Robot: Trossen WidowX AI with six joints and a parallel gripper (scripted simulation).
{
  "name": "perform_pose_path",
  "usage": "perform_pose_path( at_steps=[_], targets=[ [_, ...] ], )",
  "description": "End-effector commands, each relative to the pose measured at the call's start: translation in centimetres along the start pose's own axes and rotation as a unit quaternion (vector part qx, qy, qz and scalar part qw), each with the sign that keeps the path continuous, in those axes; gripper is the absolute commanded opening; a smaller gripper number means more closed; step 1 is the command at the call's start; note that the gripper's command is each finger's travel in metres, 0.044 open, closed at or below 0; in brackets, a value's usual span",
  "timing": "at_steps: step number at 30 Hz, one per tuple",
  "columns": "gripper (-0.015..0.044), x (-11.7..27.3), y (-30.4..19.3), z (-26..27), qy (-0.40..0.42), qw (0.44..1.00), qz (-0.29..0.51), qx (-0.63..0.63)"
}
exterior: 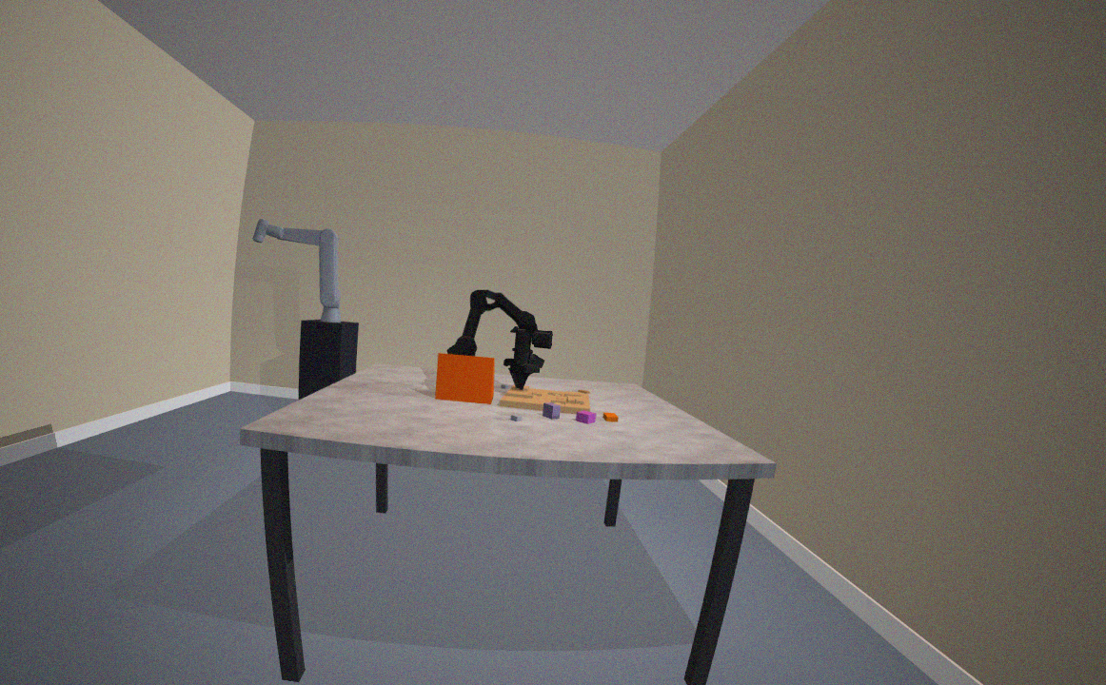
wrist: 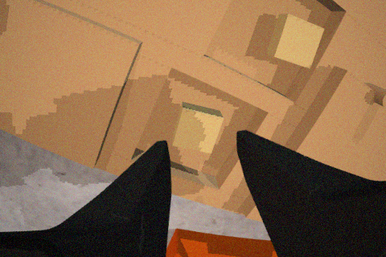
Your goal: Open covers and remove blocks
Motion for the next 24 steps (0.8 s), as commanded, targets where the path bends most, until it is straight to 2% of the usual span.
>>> perform_pose_path(
  at_steps=[1,24],
  targets=[
    [0.0144,-0.5,0.0,0.1,0.003,1.000,0.000,-0.003],
    [0.0144,-1.8,0.0,0.1,0.004,1.000,-0.001,-0.003]
  ],
)
Point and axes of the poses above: the point midway between the two fingers, 35 mm back from their tips, its own x axis back along the fingers, its own z axis across the jaws, y = z × x, the point moved 6 cm from there along x, back along the fingers, and after that the axes turned 13 degrees about x, right-handed, at the moved point
